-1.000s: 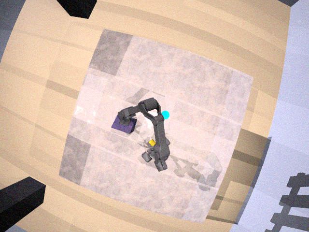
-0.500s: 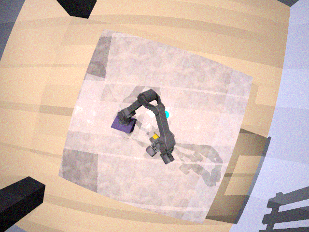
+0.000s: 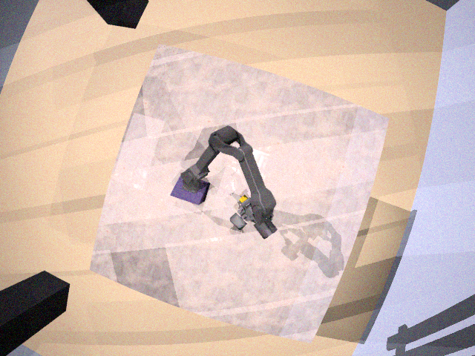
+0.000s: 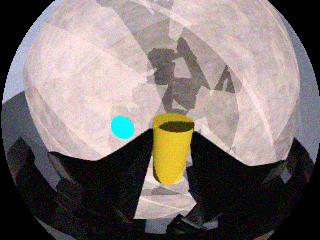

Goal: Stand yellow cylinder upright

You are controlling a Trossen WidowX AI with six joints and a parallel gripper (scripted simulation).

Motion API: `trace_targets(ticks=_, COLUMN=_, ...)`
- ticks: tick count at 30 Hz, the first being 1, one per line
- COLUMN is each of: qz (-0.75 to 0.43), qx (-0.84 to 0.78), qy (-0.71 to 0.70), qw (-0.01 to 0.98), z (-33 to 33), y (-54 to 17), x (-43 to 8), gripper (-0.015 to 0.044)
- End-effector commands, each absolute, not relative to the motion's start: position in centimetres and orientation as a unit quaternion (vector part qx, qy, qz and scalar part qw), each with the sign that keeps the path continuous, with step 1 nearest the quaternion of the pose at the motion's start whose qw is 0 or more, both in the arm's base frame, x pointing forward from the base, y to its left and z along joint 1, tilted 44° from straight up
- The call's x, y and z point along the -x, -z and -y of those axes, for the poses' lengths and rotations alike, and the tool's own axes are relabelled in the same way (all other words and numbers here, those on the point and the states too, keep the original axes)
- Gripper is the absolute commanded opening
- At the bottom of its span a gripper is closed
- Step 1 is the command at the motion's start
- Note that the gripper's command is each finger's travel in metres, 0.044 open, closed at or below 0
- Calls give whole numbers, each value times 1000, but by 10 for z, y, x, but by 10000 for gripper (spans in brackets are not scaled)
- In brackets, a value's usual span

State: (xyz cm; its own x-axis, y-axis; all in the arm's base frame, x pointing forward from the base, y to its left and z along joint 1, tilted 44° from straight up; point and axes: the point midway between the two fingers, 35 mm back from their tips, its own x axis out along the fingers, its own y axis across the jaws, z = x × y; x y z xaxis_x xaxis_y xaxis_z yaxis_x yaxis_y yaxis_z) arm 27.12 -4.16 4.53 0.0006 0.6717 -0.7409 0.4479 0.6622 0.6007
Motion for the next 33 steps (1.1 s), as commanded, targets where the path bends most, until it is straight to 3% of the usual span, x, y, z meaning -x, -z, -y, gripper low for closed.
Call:
trace_targets(ticks=1, qz=-699, qx=-400, qy=-99, qw=584, z=34, y=-54, x=-271, gripper=105)
trace_targets(ticks=33, qz=-695, qx=-386, qy=-132, qw=592, z=-38, y=-127, x=-252, gripper=105)
